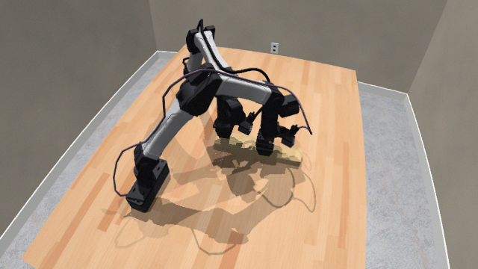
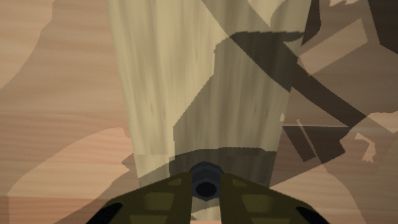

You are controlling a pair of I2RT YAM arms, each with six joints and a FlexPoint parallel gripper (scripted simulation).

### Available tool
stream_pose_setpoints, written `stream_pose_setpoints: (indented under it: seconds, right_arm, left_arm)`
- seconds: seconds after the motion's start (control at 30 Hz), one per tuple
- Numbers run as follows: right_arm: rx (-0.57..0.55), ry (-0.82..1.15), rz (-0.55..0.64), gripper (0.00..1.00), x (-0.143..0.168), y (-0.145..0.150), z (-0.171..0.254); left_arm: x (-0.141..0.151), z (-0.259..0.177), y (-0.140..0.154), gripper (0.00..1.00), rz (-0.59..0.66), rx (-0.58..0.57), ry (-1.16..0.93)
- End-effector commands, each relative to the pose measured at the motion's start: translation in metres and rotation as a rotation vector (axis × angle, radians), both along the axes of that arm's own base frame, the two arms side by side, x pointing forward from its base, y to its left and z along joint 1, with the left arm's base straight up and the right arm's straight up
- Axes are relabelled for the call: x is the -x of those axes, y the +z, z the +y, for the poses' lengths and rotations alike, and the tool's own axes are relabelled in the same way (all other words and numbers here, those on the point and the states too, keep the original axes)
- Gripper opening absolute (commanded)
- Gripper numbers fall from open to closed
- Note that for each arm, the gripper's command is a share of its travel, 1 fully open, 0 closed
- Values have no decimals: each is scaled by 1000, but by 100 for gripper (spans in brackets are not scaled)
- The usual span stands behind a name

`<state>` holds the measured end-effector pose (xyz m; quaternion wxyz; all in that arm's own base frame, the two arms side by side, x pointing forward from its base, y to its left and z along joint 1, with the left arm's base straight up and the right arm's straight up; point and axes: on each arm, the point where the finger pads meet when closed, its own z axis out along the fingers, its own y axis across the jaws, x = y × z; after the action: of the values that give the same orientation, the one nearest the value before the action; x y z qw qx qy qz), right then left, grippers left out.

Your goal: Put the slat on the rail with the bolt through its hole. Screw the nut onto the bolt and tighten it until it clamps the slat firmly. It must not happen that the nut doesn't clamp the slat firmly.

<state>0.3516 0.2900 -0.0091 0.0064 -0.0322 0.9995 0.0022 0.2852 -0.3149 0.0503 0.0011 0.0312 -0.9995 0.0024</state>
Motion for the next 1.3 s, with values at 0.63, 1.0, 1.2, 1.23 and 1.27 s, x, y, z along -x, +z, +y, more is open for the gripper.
stream_pose_setpoints:
  seconds: [0.63,1.0,1.2,1.23,1.27]
  right_arm:
    - [-11,-4,-12,67,-2,5,2]
    - [-11,-4,-12,67,-2,5,2]
    - [-11,-4,-12,67,-2,5,2]
    - [-11,-4,-12,67,-2,5,2]
    - [-11,-4,-12,67,-2,5,2]
  left_arm:
    - [-3,-2,-3,14,-1,-6,-891]
    - [-2,-1,-3,14,5,-8,-1249]
    - [-2,-1,-4,14,8,-7,-1489]
    - [-2,-1,-4,14,8,-7,-1529]
    - [-2,-1,-4,14,8,-7,-1529]
